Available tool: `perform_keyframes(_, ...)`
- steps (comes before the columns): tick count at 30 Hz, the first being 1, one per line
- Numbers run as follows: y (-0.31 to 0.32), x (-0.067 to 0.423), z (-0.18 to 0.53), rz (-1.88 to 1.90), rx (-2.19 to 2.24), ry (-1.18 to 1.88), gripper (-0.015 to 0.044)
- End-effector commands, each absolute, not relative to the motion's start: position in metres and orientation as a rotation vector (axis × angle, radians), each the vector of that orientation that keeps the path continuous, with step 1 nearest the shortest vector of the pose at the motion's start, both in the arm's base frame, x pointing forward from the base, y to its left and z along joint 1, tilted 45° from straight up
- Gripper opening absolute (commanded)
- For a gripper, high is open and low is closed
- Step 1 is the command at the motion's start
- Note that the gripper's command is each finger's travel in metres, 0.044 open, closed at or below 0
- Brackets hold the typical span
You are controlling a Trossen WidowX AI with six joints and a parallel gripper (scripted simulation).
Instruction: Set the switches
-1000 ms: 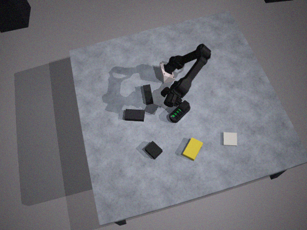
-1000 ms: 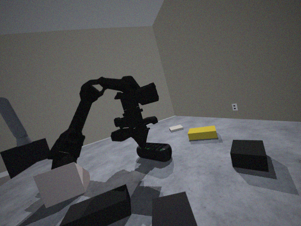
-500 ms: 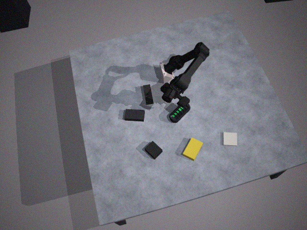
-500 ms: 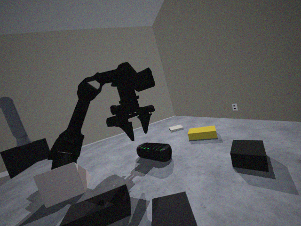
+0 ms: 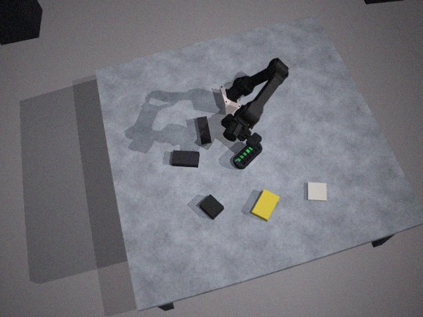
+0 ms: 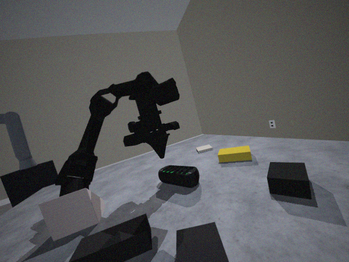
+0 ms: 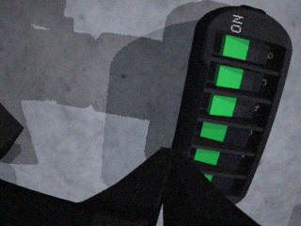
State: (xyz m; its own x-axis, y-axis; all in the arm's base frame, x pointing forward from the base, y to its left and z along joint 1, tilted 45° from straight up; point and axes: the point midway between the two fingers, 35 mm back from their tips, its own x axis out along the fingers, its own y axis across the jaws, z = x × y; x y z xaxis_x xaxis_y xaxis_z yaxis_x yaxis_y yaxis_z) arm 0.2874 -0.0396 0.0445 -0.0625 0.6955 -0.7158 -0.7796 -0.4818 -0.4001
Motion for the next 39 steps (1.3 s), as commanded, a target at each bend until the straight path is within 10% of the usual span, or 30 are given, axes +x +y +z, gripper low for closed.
perform_keyframes(1, -0.041, 0.287, 0.045, 1.757, -1.116, 0.109, 0.0000)
perform_keyframes(4, -0.041, 0.287, 0.045, 1.757, -1.116, 0.109, 0.0000)
perform_keyframes(21, -0.040, 0.287, 0.045, 1.754, -1.110, 0.110, 0.0440)
perform_keyframes(39, -0.094, 0.292, 0.099, 1.710, -1.093, 0.161, 0.0020)
